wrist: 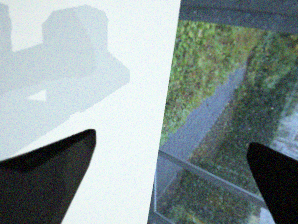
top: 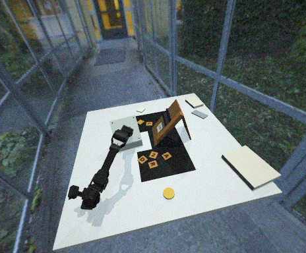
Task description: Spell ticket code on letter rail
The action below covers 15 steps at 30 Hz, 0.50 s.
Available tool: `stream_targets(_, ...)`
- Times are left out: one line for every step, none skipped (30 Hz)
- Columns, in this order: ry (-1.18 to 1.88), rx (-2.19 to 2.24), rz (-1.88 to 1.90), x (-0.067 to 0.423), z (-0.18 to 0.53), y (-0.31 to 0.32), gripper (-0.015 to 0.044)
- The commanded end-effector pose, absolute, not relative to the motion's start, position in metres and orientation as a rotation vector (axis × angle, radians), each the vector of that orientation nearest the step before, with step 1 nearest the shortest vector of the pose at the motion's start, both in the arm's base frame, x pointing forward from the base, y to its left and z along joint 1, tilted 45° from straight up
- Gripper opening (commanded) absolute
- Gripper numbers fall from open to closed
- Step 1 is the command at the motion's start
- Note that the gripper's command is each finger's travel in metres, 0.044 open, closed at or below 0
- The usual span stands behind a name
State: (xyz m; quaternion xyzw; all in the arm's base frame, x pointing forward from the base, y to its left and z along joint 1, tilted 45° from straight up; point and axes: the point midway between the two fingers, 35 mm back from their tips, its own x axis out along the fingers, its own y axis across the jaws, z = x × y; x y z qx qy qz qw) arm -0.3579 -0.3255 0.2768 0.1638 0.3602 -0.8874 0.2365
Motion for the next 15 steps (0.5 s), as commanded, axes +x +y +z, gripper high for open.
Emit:
stream_targets(0.921, 0.407, -2.417, -0.331, 0.283, -0.347, 0.0440)
stream_targets(0.903, 0.394, -2.413, -0.323, 0.286, -0.352, 0.0440)
stream_targets(0.886, 0.383, -2.409, -0.316, 0.289, -0.357, 0.0440)
stream_targets(0.867, 0.373, -2.397, -0.308, 0.291, -0.361, 0.0440)
stream_targets(0.848, 0.364, -2.384, -0.299, 0.293, -0.365, 0.0440)
stream_targets(0.829, 0.356, -2.371, -0.291, 0.295, -0.369, 0.0440)
stream_targets(0.811, 0.348, -2.358, -0.283, 0.298, -0.373, 0.0440)
stream_targets(0.792, 0.340, -2.345, -0.274, 0.300, -0.376, 0.0440)
stream_targets(0.774, 0.332, -2.331, -0.266, 0.302, -0.380, 0.0440)
stream_targets(0.755, 0.326, -2.317, -0.257, 0.304, -0.383, 0.0440)
stream_targets(0.737, 0.319, -2.303, -0.249, 0.306, -0.386, 0.0440)
stream_targets(0.719, 0.313, -2.288, -0.240, 0.308, -0.389, 0.0440)
stream_targets(0.701, 0.307, -2.274, -0.232, 0.310, -0.391, 0.0440)
stream_targets(0.684, 0.302, -2.259, -0.223, 0.312, -0.393, 0.0440)
stream_targets(0.667, 0.297, -2.245, -0.215, 0.314, -0.395, 0.0440)
